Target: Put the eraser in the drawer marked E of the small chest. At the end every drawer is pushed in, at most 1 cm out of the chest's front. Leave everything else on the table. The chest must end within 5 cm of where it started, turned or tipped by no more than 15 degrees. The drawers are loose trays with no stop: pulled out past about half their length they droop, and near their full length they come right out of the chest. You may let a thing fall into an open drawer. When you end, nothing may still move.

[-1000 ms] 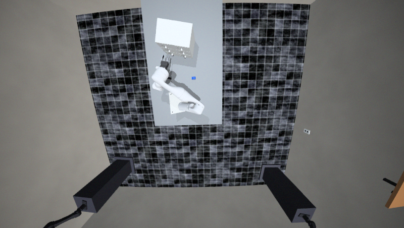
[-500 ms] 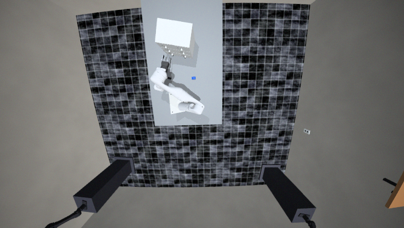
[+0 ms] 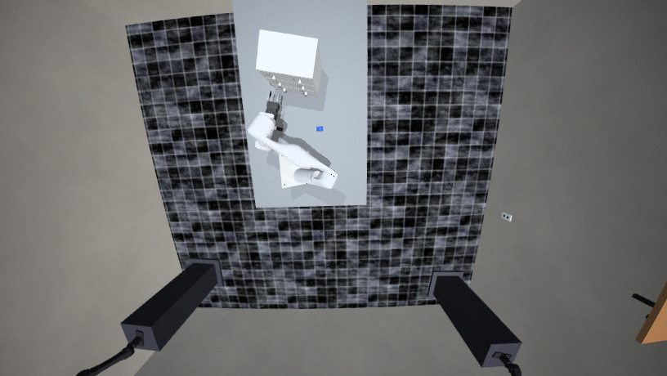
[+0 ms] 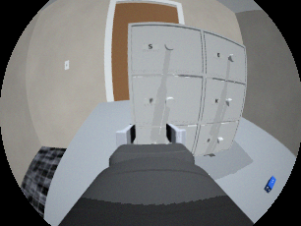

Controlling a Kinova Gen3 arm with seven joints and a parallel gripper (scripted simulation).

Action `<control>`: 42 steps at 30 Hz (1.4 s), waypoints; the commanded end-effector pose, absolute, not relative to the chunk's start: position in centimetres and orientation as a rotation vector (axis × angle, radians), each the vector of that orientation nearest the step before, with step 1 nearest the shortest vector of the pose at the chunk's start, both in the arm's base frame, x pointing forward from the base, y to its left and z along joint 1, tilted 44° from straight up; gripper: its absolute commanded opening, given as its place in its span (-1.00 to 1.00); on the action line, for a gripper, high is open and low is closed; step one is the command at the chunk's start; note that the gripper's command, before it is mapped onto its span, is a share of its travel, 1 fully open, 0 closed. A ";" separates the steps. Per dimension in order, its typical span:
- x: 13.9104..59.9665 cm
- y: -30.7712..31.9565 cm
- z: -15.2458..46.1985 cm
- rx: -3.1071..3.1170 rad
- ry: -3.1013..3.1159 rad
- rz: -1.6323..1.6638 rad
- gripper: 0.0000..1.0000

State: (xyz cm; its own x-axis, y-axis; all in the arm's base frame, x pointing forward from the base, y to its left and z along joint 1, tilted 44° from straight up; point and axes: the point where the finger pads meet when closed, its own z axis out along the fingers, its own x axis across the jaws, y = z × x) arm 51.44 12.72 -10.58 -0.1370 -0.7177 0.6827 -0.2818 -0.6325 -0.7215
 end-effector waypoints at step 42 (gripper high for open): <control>52.0 7.0 -16.5 -1.803 1.116 -1.827 1.00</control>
